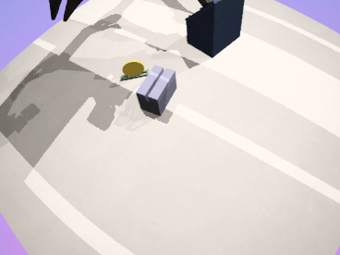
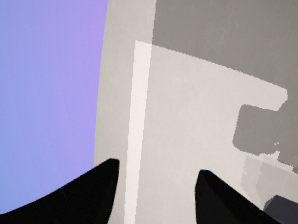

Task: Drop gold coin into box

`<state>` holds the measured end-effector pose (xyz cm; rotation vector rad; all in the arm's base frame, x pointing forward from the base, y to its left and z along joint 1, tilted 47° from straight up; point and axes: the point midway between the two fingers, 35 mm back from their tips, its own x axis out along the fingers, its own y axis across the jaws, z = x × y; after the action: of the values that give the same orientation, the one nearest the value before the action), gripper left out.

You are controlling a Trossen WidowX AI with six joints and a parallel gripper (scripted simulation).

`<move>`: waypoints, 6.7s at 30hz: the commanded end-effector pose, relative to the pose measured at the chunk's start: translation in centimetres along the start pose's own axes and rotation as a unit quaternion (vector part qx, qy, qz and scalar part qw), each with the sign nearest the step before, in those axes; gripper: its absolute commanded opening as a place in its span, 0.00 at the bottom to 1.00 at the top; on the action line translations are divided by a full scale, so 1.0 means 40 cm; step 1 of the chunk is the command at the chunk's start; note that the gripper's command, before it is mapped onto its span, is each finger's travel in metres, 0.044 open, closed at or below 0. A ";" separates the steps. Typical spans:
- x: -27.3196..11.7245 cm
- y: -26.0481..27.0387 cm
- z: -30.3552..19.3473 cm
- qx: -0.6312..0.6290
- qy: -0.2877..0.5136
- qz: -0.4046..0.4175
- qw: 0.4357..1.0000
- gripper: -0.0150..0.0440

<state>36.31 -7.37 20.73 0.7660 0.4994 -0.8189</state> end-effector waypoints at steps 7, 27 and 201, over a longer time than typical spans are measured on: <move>0.137 -0.286 -0.191 -0.230 0.060 -0.288 0.928 0.53; 0.191 -0.456 -0.207 -0.328 0.080 -0.377 0.862 0.53; 0.231 -0.395 -0.367 -0.690 0.248 -0.292 0.614 0.25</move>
<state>27.33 -7.98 -0.45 -0.7494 1.6781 -0.5227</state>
